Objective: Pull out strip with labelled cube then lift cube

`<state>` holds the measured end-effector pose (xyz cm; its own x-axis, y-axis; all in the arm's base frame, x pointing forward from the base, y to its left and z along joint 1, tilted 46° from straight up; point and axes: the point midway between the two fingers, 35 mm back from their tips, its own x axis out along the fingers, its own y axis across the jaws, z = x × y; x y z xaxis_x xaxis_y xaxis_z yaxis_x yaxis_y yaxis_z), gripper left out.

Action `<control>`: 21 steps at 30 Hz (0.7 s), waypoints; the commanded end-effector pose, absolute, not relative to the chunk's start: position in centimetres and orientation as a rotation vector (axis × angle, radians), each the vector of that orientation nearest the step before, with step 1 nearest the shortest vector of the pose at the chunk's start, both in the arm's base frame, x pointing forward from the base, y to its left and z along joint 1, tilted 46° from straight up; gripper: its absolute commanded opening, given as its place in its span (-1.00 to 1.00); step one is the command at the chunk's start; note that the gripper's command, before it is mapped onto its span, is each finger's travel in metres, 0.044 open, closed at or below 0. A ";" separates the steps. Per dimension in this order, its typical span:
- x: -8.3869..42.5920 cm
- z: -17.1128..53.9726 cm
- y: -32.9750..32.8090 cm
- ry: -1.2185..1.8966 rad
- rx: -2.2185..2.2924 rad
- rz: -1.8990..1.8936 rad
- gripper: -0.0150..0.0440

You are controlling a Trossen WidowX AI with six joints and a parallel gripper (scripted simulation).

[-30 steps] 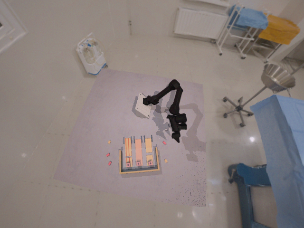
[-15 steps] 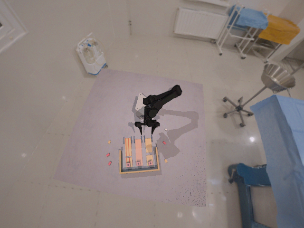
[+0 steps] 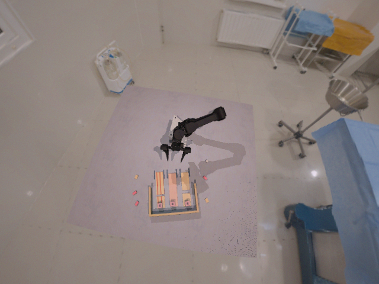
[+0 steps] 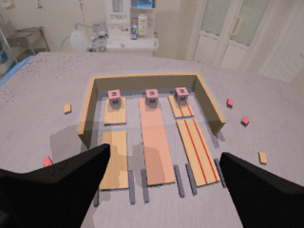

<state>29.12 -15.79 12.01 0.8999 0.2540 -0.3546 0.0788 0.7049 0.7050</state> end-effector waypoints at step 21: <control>33.8 8.8 -15.6 0.774 0.757 0.178 -0.11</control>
